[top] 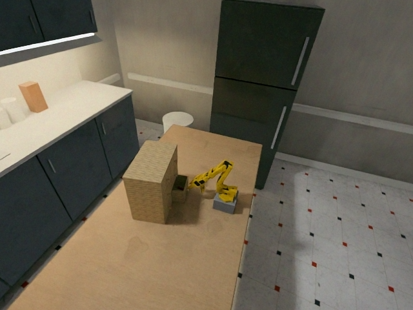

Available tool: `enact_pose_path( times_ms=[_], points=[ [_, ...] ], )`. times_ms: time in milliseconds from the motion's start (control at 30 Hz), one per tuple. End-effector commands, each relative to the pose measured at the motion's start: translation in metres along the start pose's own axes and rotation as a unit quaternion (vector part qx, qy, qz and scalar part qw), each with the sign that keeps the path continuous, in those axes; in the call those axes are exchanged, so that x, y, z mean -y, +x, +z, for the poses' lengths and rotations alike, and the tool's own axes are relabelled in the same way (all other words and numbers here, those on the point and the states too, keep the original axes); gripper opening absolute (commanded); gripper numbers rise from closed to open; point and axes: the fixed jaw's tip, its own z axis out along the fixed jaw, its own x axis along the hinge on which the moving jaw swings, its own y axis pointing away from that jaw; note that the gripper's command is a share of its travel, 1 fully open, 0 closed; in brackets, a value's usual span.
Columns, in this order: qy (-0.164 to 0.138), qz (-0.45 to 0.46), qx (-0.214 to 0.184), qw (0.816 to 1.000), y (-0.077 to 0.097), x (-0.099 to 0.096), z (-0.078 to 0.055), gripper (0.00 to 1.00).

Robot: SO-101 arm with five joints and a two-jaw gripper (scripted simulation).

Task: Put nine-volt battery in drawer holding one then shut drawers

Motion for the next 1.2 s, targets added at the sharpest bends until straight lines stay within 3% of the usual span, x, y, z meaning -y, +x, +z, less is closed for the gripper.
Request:
enact_pose_path(
  times_ms=[0, 833, 1167],
  points=[
    [-0.001, 0.006, 0.011, 1.0, 0.004, 0.0, -0.006, 0.21],
    [-0.003, 0.006, 0.079, 0.997, -0.004, 0.0, -0.043, 0.21],
    [-0.003, 0.006, 0.112, 0.994, -0.015, 0.0, -0.064, 0.21]
  ],
)
